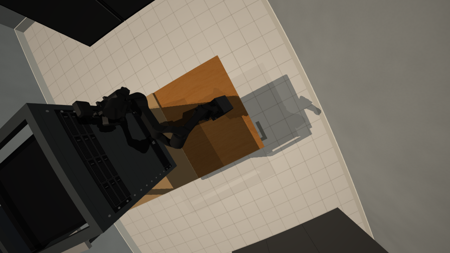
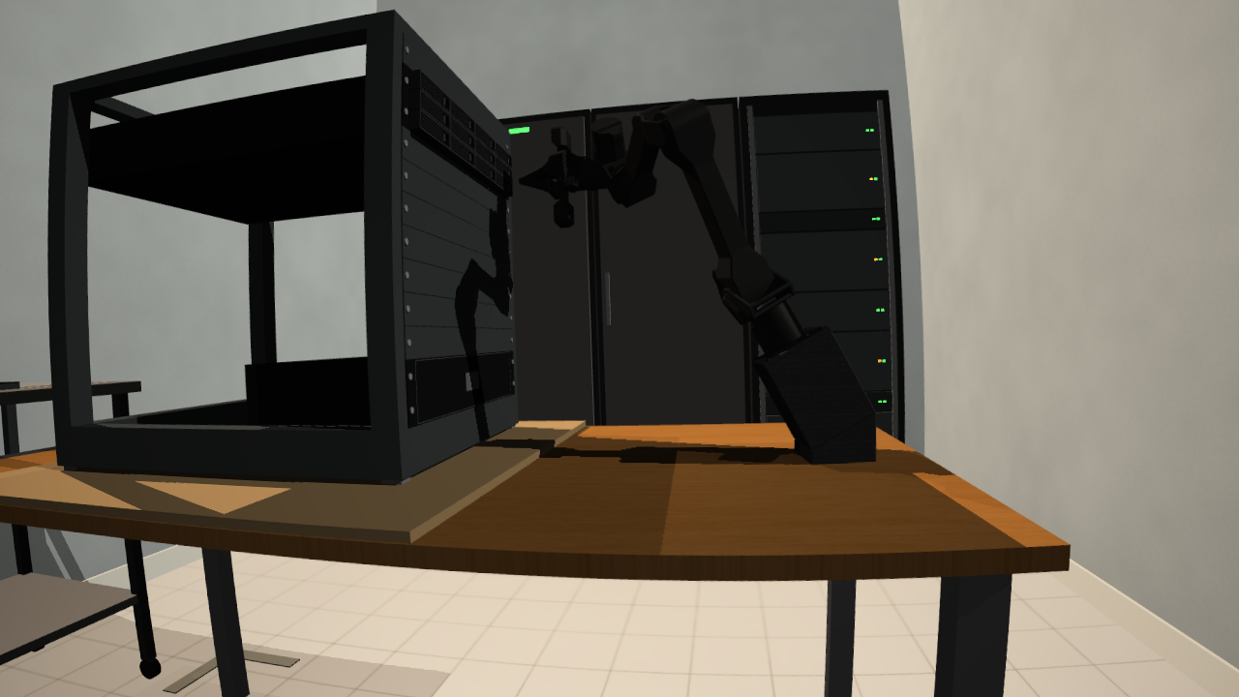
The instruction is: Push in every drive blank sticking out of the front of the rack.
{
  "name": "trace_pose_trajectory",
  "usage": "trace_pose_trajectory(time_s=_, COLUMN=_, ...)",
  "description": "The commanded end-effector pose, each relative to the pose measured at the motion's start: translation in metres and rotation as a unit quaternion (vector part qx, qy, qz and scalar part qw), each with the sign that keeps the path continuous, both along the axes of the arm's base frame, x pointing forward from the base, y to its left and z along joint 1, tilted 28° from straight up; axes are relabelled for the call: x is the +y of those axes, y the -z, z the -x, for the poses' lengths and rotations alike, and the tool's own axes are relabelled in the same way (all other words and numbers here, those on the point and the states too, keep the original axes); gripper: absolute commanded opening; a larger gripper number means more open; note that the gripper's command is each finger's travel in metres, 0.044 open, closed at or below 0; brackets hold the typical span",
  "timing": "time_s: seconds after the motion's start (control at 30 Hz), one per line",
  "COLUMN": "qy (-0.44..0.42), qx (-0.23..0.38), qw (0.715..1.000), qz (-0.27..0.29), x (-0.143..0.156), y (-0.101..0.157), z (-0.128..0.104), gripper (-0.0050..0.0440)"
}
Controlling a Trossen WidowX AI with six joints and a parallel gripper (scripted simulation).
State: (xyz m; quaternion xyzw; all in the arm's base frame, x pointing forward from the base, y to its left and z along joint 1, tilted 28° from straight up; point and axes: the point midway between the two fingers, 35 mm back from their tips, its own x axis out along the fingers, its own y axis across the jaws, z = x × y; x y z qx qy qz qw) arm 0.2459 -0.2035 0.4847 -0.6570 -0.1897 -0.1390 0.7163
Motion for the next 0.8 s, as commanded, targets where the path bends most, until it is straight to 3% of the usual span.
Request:
trace_pose_trajectory(time_s=0.0, qy=0.0, qx=-0.009, qw=1.0, qz=0.015, x=0.006, y=-0.013, z=-0.002, gripper=-0.005)
trace_pose_trajectory(time_s=0.77, qy=0.0, qx=-0.009, qw=1.0, qz=0.015, x=0.003, y=-0.015, z=-0.015, gripper=-0.005)
